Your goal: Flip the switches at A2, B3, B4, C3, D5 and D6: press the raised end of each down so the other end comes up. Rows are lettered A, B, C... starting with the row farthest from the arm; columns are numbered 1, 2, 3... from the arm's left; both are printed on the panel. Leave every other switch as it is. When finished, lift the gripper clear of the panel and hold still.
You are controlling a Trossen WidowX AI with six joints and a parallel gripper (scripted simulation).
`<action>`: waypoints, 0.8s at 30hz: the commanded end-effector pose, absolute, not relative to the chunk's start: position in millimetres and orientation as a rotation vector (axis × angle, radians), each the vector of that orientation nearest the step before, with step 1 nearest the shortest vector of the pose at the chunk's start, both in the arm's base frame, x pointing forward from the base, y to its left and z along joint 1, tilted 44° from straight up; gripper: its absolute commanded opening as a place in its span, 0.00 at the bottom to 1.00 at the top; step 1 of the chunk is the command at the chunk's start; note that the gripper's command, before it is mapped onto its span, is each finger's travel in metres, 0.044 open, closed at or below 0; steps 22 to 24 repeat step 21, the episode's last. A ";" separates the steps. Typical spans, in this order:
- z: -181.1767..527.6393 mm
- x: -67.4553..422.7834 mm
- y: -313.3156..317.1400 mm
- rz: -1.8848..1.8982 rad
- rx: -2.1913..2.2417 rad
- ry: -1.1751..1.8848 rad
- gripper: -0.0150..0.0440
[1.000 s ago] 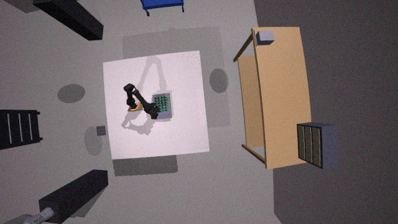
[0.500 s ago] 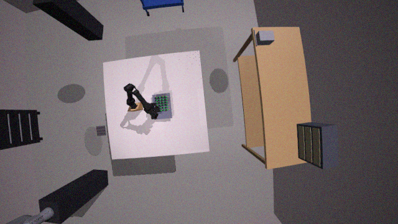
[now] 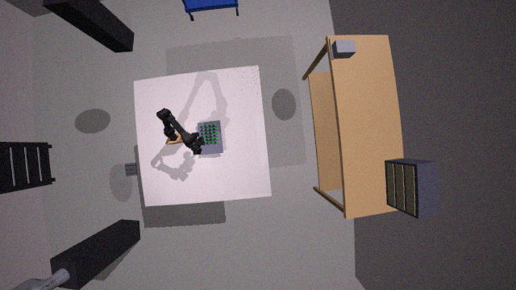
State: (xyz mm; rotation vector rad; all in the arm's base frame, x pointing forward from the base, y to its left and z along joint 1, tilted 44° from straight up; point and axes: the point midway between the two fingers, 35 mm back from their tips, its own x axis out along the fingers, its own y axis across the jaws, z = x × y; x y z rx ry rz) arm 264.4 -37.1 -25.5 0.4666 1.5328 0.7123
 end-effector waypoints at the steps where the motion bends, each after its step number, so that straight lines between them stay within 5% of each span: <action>1: -16.0 271.3 -31.5 0.721 0.463 1.548 0.25; 6: 35.1 319.6 24.1 0.727 0.467 1.544 0.25; 24: 37.5 321.1 27.0 0.728 0.467 1.544 0.25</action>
